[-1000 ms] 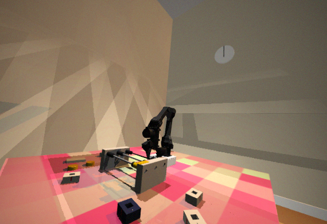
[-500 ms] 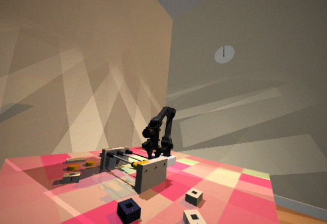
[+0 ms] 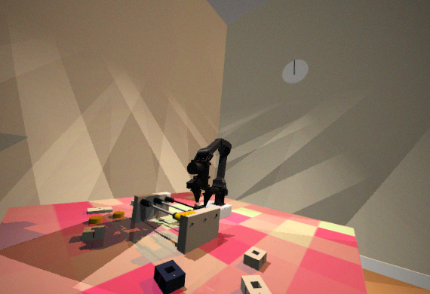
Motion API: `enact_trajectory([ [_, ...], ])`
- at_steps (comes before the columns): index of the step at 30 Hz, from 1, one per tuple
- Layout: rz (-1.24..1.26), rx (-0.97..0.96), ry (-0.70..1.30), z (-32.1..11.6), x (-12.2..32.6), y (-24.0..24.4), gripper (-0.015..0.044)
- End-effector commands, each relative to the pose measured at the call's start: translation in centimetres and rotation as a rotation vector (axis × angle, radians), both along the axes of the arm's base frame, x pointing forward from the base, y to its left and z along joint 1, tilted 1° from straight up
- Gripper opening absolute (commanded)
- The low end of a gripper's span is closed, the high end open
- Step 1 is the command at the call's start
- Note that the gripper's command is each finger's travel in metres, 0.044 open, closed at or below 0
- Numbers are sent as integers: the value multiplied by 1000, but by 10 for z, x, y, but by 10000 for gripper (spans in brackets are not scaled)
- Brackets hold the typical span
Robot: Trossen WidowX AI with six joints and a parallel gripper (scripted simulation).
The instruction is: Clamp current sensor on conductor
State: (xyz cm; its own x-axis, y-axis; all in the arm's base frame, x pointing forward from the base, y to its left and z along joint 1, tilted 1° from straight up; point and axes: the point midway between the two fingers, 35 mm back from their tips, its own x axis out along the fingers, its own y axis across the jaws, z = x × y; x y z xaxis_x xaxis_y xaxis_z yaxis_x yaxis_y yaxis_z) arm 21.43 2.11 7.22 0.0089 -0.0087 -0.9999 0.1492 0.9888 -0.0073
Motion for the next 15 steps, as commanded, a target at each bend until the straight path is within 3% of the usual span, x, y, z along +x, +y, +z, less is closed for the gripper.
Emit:
enact_trajectory([
  [1,-3,1,-23,27,4,1,0],
  [15,-3,1,-18,90,-7,0,0],
])
